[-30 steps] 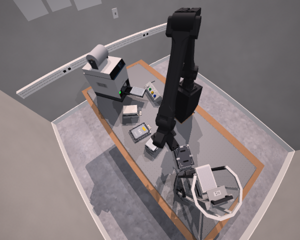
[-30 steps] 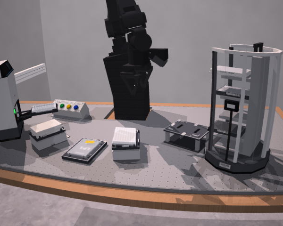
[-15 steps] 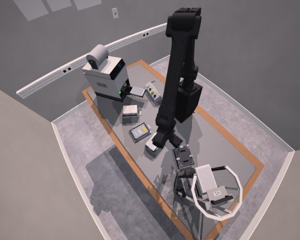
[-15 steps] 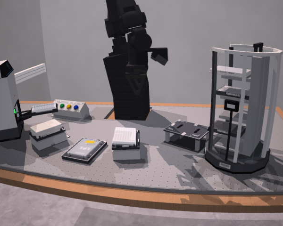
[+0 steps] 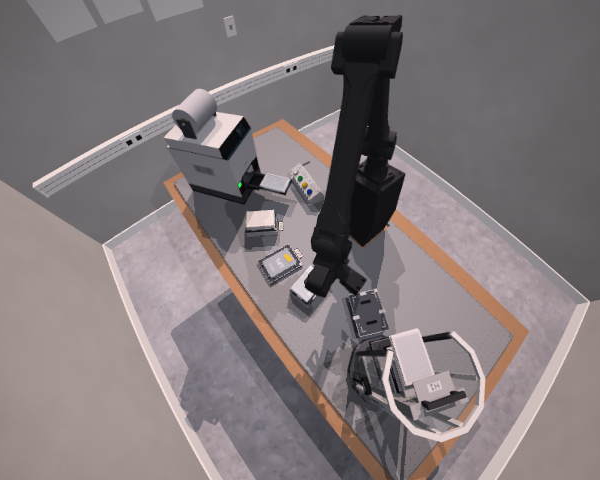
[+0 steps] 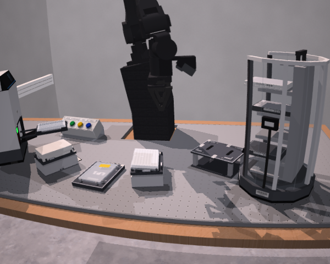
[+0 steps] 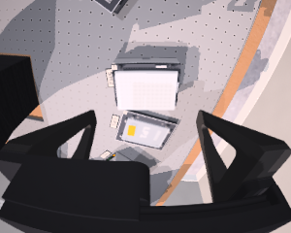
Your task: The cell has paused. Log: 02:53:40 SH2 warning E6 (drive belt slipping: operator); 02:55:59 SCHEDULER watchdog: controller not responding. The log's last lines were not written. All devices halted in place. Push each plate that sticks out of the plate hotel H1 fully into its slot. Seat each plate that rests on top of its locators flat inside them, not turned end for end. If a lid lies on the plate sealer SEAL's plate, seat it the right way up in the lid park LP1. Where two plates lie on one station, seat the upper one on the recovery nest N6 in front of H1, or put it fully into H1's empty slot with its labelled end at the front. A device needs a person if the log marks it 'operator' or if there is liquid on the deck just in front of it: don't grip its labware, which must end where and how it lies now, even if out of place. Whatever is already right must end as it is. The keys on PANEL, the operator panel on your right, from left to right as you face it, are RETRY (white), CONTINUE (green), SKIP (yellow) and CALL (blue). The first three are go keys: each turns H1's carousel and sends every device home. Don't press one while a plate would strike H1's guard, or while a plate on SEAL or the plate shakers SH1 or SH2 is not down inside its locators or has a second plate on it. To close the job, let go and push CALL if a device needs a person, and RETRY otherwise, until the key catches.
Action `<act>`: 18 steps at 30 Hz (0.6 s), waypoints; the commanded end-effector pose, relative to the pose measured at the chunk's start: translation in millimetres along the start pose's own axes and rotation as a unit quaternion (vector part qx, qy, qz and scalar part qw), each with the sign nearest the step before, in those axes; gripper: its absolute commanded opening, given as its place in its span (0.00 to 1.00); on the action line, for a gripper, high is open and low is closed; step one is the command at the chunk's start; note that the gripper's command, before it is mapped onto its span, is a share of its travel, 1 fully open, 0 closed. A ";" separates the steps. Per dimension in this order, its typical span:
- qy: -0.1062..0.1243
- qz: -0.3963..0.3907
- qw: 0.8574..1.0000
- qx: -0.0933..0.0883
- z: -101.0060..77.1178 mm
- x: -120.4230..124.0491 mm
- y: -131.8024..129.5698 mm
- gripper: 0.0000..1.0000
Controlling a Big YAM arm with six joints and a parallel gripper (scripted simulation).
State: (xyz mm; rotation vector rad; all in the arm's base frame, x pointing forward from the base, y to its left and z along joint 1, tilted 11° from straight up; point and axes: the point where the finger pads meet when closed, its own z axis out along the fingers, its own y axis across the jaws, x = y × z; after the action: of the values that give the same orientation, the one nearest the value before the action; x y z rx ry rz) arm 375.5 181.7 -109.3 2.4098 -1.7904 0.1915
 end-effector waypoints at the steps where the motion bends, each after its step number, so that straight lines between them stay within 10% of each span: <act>1: -0.003 -0.001 1.000 0.006 10.2 2.1 -11.7 1.00; 18: -0.001 -0.002 1.000 0.002 52.7 3.2 -5.9 1.00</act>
State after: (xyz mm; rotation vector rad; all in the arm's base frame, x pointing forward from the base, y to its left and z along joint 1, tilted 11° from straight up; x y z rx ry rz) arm 377.5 175.3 -149.8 2.4180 -1.7824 0.1905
